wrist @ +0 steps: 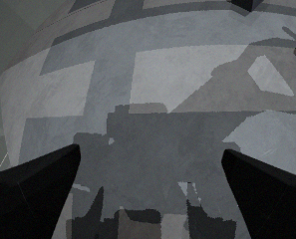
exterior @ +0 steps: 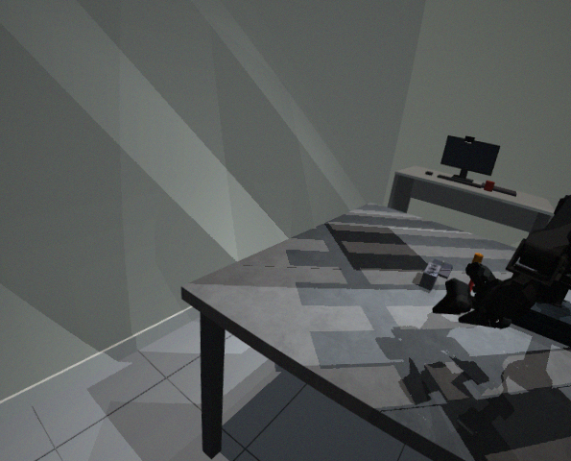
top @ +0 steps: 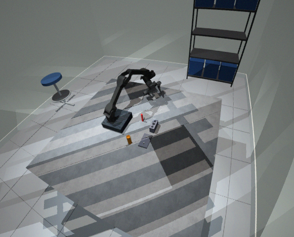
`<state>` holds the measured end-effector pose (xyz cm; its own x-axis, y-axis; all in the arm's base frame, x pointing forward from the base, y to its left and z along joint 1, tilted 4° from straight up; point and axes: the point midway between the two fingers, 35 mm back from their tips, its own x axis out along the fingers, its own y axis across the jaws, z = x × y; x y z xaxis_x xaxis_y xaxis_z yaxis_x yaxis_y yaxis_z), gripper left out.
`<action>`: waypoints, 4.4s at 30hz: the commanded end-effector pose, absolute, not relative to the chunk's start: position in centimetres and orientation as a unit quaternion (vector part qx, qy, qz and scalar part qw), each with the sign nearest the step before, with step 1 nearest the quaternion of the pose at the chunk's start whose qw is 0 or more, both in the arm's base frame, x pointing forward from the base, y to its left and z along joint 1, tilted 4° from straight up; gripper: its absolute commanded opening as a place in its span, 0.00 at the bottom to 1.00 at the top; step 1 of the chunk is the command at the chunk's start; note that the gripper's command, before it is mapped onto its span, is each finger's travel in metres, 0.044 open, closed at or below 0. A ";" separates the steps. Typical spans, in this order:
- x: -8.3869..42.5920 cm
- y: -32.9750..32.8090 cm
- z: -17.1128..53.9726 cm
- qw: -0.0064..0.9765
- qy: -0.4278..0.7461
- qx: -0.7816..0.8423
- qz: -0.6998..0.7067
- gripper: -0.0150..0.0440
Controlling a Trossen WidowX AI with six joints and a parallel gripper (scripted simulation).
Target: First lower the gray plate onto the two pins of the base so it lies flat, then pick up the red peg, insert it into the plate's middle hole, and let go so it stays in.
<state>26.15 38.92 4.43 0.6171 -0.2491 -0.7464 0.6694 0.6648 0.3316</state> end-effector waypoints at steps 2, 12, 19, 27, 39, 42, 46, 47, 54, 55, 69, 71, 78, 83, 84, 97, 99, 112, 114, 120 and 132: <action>31.3 32.3 5.6 0.794 0.379 0.325 -0.347 1.00; 36.9 16.0 7.8 0.633 0.449 0.414 -0.476 1.00; 35.9 7.0 9.3 0.517 0.472 0.495 -0.514 1.00; 35.8 6.8 7.3 0.514 0.473 0.497 -0.515 1.00; 35.7 6.7 4.9 0.514 0.473 0.497 -0.515 1.00; 35.7 6.7 4.6 0.514 0.473 0.497 -0.515 1.00; 35.8 6.7 4.0 0.514 0.473 0.497 -0.515 1.00; 35.8 6.7 3.8 0.514 0.473 0.497 -0.515 1.00; 35.9 6.6 2.7 0.514 0.473 0.497 -0.515 1.00; 35.9 6.6 2.5 0.514 0.473 0.497 -0.515 1.00; 35.8 6.5 0.2 0.514 0.473 0.497 -0.515 1.00; 35.8 6.5 -0.1 0.514 0.473 0.497 -0.515 1.00; 35.8 6.4 -1.0 0.514 0.473 0.497 -0.515 1.00; 35.8 6.4 -1.0 0.514 0.473 0.497 -0.515 0.78; 35.8 6.4 -1.0 0.514 0.473 0.497 -0.515 0.73; 35.8 6.4 -0.9 0.514 0.473 0.497 -0.515 0.39; 35.9 6.5 -0.5 0.514 0.473 0.497 -0.515 0.30; 36.5 6.8 3.5 0.514 0.472 0.500 -0.514 0.25; 36.6 6.8 4.1 0.514 0.472 0.500 -0.513 0.25; 36.6 7.0 6.0 0.514 0.472 0.500 -0.513 0.25; 36.3 7.1 9.8 0.514 0.472 0.498 -0.514 0.25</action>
<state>36.32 6.99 8.54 0.0146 -0.0616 -0.9980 0.9996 -0.0223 0.0160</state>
